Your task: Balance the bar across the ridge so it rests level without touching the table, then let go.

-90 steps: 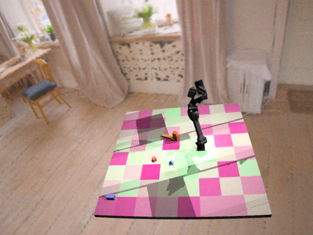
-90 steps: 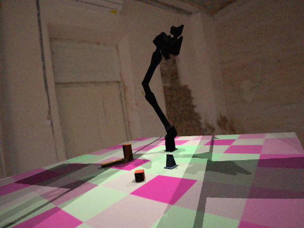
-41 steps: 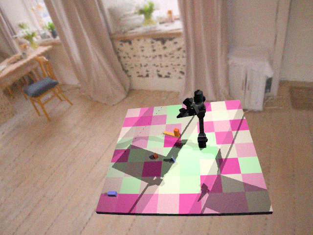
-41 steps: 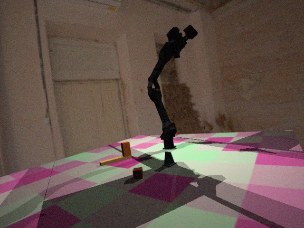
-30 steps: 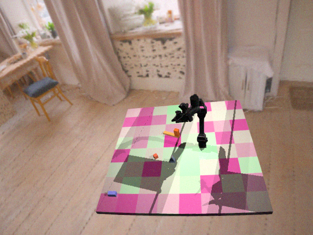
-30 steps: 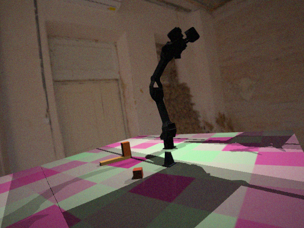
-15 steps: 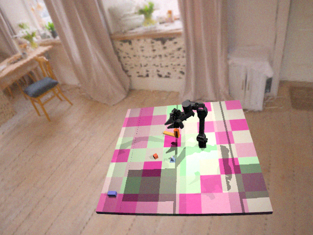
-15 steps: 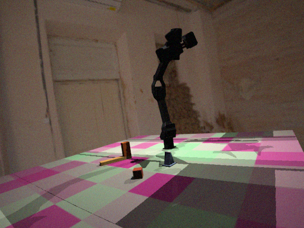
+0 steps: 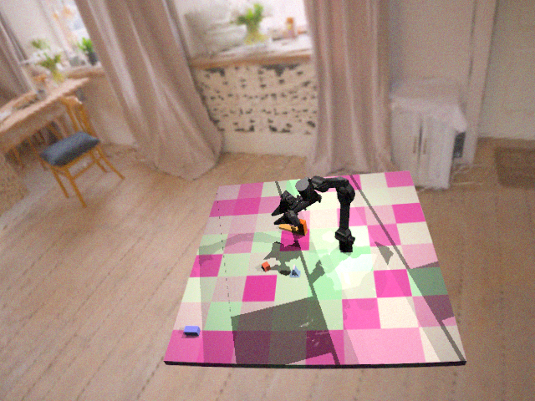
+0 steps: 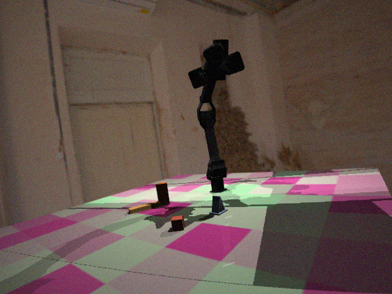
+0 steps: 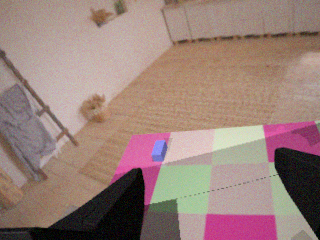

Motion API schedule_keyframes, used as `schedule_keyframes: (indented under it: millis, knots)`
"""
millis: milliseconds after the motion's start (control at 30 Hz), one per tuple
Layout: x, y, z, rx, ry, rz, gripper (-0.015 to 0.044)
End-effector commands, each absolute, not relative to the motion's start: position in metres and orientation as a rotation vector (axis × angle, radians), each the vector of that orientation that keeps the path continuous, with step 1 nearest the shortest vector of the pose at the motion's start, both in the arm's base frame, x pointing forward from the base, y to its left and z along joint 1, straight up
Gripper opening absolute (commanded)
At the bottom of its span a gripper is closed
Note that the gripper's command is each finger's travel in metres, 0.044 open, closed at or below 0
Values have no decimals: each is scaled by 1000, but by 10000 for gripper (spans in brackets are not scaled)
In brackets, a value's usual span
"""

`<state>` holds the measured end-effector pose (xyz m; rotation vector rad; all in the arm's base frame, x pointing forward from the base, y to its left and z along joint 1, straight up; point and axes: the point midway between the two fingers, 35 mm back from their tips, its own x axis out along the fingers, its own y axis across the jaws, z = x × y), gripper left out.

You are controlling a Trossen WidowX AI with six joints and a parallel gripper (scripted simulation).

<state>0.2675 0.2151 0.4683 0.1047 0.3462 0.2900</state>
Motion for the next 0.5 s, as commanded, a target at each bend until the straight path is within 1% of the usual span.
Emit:
schedule_keyframes:
  millis: [0, 467]
  knots:
    - [281, 206, 455, 69, 383, 252, 315]
    - [321, 160, 414, -15, 519, 112, 315]
